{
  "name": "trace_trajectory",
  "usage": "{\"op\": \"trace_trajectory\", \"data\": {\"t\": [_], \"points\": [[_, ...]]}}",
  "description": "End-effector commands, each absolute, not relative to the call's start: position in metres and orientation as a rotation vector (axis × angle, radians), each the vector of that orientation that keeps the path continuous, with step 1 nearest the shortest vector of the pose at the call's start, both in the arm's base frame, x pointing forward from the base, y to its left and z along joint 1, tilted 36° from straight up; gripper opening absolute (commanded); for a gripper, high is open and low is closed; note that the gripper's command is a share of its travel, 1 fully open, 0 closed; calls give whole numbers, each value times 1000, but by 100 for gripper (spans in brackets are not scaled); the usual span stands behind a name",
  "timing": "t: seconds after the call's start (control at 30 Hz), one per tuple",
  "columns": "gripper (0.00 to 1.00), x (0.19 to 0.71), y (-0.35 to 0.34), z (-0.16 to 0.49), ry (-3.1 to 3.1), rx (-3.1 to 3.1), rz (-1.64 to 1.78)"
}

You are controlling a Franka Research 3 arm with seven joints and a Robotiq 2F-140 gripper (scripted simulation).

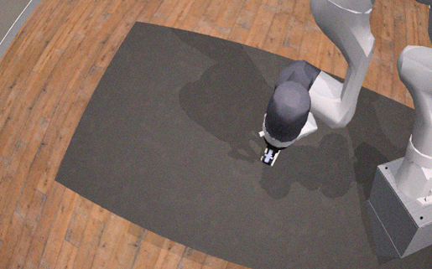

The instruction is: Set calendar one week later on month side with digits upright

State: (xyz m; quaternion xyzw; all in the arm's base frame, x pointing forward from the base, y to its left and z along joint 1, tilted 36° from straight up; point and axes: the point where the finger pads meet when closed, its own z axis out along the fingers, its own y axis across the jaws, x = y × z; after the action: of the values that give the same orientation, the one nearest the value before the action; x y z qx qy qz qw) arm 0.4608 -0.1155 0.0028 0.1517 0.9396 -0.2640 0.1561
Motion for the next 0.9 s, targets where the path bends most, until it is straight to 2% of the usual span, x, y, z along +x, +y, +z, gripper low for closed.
{"op": "trace_trajectory", "data": {"t": [0.0, 0.23, 0.73, 0.87], "points": [[16, 462, -116, 3, 2687, 446, -752], [16, 462, -116, 3, 2687, 446, -752], [28, 462, -116, 3, 2687, 446, -752], [28, 462, -116, 3, 2687, 446, -752]]}}
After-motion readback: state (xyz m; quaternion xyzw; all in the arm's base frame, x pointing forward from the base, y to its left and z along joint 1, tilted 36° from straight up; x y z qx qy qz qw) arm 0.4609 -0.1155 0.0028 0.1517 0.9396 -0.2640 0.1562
